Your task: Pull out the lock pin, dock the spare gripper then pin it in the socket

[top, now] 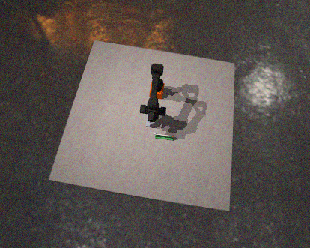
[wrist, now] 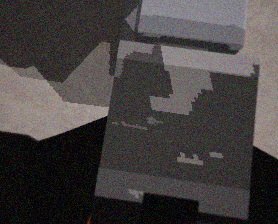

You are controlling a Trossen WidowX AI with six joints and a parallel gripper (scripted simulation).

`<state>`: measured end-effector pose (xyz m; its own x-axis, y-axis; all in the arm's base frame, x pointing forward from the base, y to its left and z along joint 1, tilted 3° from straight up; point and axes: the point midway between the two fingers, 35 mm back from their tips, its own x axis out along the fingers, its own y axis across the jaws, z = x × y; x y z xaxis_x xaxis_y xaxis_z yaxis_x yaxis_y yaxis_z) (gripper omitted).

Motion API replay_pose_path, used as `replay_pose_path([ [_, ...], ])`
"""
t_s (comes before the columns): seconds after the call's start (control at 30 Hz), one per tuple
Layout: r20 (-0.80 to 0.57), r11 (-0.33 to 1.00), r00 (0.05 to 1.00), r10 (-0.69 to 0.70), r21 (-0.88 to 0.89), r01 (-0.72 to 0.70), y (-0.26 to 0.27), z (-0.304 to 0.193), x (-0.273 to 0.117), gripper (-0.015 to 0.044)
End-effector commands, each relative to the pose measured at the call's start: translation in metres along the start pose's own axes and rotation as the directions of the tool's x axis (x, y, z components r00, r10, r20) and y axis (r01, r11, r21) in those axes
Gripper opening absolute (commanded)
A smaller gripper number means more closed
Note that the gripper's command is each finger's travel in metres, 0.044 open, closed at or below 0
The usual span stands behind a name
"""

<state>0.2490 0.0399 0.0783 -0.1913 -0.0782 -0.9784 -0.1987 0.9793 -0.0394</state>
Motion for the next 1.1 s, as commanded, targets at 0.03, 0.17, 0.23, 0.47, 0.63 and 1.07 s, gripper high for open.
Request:
replay_pose_path([
  [0.03, 0.006, 1.000, 1.000, -0.006, 0.000, 0.006, -0.0010, 0.0061, 0.0019, 0.0000],
  [0.17, 0.006, 1.000, 1.000, -0.006, 0.000, 0.006, -0.0010, 0.0095, 0.0038, 0.0000],
  [0.23, 0.006, 1.000, 1.000, -0.006, 0.000, 0.006, -0.0010, 0.0097, 0.0039, 0.0000],
  [0.47, -0.002, 1.000, 1.000, 0.000, 0.000, 0.000, 0.0000, 0.0066, 0.0040, 0.0000],
  [0.63, -0.002, 1.000, 1.000, 0.000, 0.000, 0.000, 0.0000, 0.0066, 0.0040, 0.0026],
  [1.07, -0.002, 1.000, 1.000, 0.000, 0.000, 0.000, 0.0000, 0.0066, 0.0040, 0.0367],
])
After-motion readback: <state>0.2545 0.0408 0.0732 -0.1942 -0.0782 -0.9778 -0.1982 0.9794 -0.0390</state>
